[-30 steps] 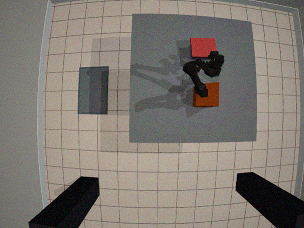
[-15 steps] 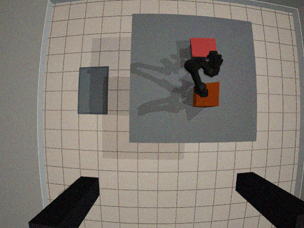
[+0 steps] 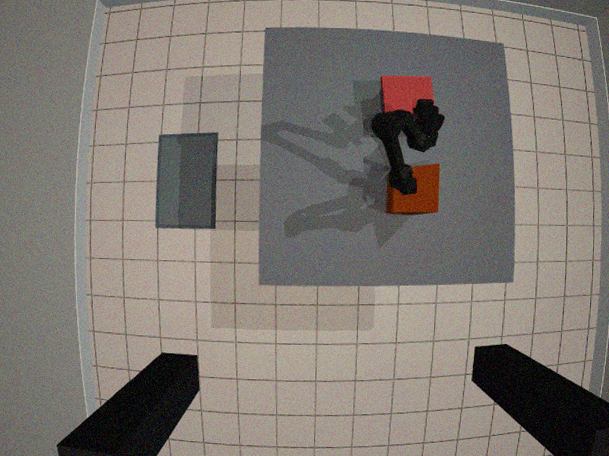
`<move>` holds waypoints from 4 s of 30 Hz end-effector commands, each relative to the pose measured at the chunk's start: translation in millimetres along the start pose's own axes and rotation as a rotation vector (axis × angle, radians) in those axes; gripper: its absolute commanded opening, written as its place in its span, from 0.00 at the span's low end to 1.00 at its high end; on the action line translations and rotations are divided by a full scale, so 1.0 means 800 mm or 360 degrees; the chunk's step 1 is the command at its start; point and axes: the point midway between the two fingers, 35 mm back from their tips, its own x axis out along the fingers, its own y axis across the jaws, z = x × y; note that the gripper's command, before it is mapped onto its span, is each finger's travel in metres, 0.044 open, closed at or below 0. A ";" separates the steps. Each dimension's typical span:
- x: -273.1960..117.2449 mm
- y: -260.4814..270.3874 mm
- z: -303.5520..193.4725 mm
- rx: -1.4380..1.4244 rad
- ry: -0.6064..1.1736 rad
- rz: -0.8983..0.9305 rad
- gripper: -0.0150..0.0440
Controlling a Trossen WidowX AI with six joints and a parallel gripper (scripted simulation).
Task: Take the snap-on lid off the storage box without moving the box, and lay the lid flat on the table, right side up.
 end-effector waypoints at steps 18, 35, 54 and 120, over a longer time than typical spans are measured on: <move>0.040 0.000 -0.005 0.0002 0.0013 0.0021 0.61; 0.040 0.000 -0.005 0.0002 0.0013 0.0021 0.25; 0.035 0.002 -0.005 0.0001 0.0017 0.0019 0.25; 0.025 0.012 -0.004 0.0002 0.0012 0.0020 0.25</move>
